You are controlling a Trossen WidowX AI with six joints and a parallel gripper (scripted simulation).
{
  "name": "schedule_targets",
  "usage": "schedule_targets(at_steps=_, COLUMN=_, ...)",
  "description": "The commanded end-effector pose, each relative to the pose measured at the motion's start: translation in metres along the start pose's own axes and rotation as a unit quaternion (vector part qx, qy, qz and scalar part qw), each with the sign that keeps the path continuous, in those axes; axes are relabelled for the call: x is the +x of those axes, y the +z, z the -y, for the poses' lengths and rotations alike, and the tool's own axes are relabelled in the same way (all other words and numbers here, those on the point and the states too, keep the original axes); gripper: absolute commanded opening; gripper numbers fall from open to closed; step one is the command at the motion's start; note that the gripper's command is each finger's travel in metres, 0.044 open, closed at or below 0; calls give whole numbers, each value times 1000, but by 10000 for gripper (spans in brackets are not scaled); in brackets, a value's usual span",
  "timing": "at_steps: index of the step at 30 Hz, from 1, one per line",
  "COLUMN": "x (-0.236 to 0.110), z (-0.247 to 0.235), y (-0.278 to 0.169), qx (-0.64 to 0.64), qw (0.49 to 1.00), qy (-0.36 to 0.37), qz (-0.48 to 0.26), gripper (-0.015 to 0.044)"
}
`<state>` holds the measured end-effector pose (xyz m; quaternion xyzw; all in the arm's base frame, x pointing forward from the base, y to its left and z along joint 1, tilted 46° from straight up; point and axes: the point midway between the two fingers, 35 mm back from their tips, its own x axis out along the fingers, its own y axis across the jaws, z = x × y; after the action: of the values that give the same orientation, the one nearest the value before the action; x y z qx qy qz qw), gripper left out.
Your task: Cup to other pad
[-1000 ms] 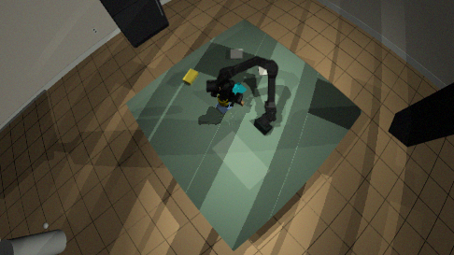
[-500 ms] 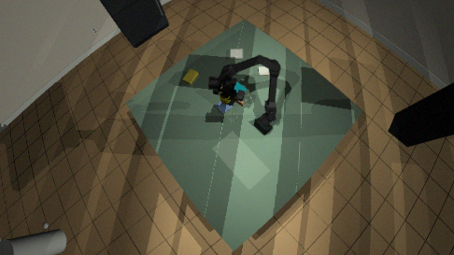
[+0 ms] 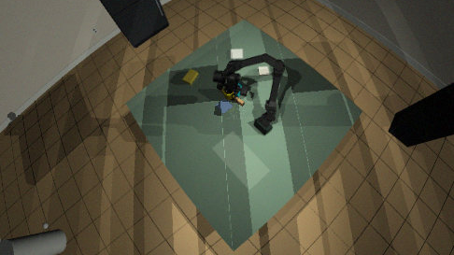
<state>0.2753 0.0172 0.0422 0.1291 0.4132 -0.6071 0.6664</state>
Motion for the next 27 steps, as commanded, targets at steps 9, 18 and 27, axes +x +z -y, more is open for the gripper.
schedule_targets(at_steps=9, x=-3, z=11, y=36, qx=1, qw=1000, qy=3, qz=2, gripper=0)
schedule_targets(at_steps=18, x=-4, z=20, y=61, qx=1, qw=1000, qy=3, qz=3, gripper=0)
schedule_targets(at_steps=27, x=-7, z=29, y=89, qx=1, qw=1000, qy=2, qz=4, gripper=0)
